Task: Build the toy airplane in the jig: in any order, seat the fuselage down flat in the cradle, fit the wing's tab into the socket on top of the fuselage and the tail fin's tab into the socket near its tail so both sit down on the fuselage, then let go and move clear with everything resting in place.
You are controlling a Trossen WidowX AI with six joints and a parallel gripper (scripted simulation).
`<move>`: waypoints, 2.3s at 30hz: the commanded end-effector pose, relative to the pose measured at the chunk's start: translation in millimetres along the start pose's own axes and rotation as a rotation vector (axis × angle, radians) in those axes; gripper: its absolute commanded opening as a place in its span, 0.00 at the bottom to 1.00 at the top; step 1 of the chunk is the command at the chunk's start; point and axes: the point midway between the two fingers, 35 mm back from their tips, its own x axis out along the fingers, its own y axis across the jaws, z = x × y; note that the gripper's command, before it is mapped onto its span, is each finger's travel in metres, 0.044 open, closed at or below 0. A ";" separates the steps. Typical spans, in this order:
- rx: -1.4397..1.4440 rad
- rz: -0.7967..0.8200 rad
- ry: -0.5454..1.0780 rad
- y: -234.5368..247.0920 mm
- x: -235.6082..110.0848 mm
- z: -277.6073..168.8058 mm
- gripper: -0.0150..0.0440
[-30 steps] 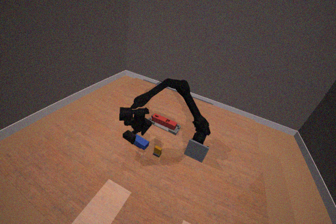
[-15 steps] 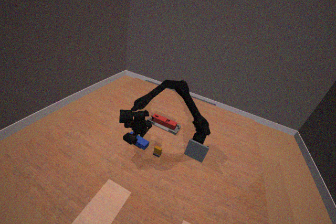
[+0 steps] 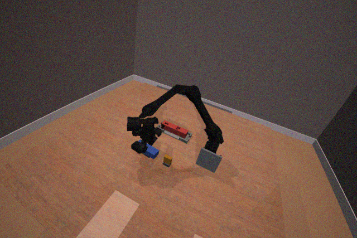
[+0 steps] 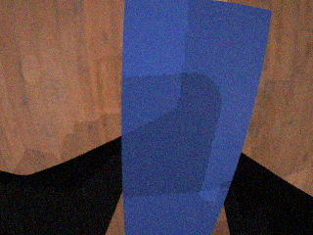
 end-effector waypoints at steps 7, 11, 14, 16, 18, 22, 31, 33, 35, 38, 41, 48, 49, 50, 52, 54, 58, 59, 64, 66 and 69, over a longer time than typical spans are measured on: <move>0.006 0.006 -0.001 3.9 -28.6 4.2 0.25; 0.007 0.007 0.000 4.3 -40.2 4.8 0.25; 0.008 0.007 0.002 4.5 -49.0 4.9 0.25; 0.007 0.007 0.001 4.6 -55.2 5.0 0.25; 0.007 0.008 0.001 4.7 -61.4 5.0 0.25; 0.006 0.008 0.000 4.6 -74.0 4.7 0.25; 0.004 0.008 -0.001 3.2 -102.3 2.3 0.25; 0.004 0.008 -0.001 2.6 -108.6 1.5 0.25; 0.004 0.008 -0.001 2.0 -114.9 0.6 0.25; 0.003 0.007 -0.002 1.2 -122.1 -0.6 0.25; 0.006 0.007 -0.002 0.6 -122.6 -0.6 0.25; 0.107 0.013 -0.001 -20.1 -122.9 4.4 0.25; 0.123 0.013 0.000 -23.4 -122.8 5.0 0.25; 0.139 0.014 0.000 -26.7 -122.8 5.7 0.25; 0.171 0.015 0.000 -33.3 -122.6 6.8 0.25; 0.203 0.017 0.000 -39.8 -122.4 7.9 0.25; 0.267 0.019 0.001 -53.0 -121.8 9.5 0.25; 0.284 0.019 0.001 -56.3 -121.6 9.8 0.25; 0.365 0.021 0.002 -72.8 -120.4 11.0 0.25; 0.398 0.022 0.003 -79.4 -119.8 11.2 0.25; 0.447 0.023 0.003 -89.3 -118.7 11.2 0.25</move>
